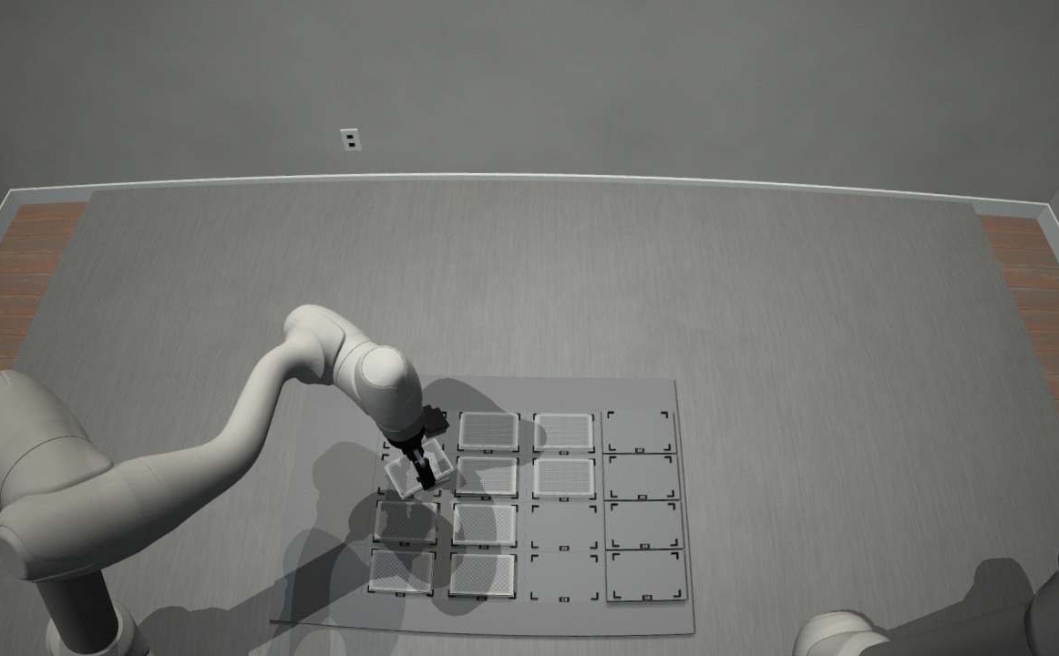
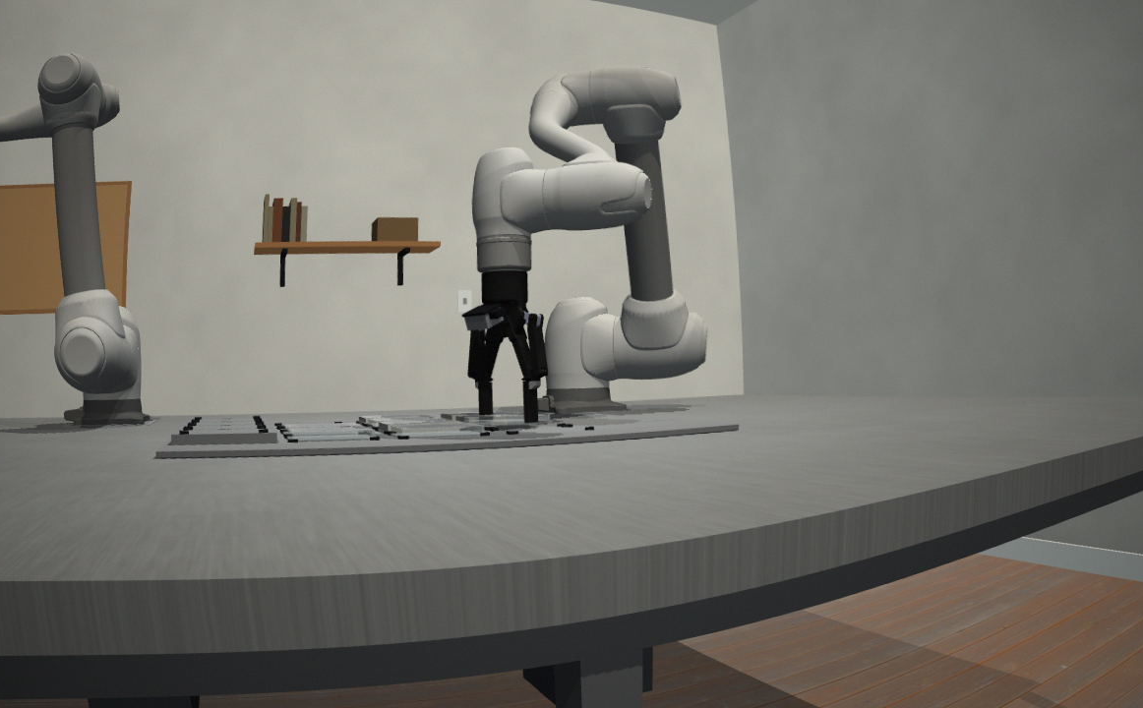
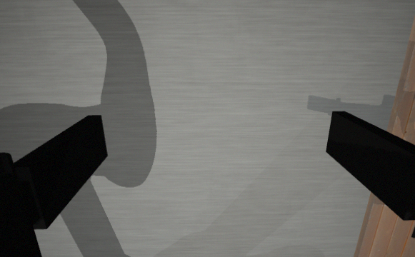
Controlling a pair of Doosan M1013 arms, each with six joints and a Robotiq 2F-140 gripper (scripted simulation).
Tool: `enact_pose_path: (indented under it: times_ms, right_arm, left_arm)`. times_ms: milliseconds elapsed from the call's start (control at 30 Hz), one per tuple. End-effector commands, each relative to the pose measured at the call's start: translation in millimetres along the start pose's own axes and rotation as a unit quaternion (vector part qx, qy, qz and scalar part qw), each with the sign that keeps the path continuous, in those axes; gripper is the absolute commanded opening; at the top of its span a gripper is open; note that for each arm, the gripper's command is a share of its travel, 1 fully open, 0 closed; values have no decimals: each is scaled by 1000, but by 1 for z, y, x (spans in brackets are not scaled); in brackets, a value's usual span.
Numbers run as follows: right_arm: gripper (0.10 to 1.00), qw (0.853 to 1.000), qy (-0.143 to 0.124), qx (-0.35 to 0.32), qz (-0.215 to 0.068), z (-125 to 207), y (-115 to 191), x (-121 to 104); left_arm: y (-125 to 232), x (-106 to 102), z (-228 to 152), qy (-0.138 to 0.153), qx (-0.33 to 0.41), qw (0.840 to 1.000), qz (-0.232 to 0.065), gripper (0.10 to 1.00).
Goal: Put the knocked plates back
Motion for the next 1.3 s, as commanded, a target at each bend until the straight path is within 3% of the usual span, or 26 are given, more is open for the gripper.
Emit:
enact_pose_path:
  times_ms: [0, 733, 1267]
  right_arm:
    - [1000, 1000, 0, 0, 1, 0, 0, 1]
    - [1000, 1000, 0, 0, 1, 0, 0, 1]
    - [1000, 1000, 0, 0, 1, 0, 0, 1]
  left_arm:
    - [0, 2, 0, -1, 0, 1000, 0, 99]
    - [0, 7, 0, -1, 0, 1000, 0, 99]
    - [0, 26, 0, -1, 0, 1000, 0, 99]
Point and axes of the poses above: on each arm, the point where the finger pads meet when closed, its own x axis back along the fingers, its own z axis across the jaws, y = z × x, the point moved 7 cm from there along x, back along the fingers, and after that the axes turned 11 degrees about -x, right-handed, at the moved point
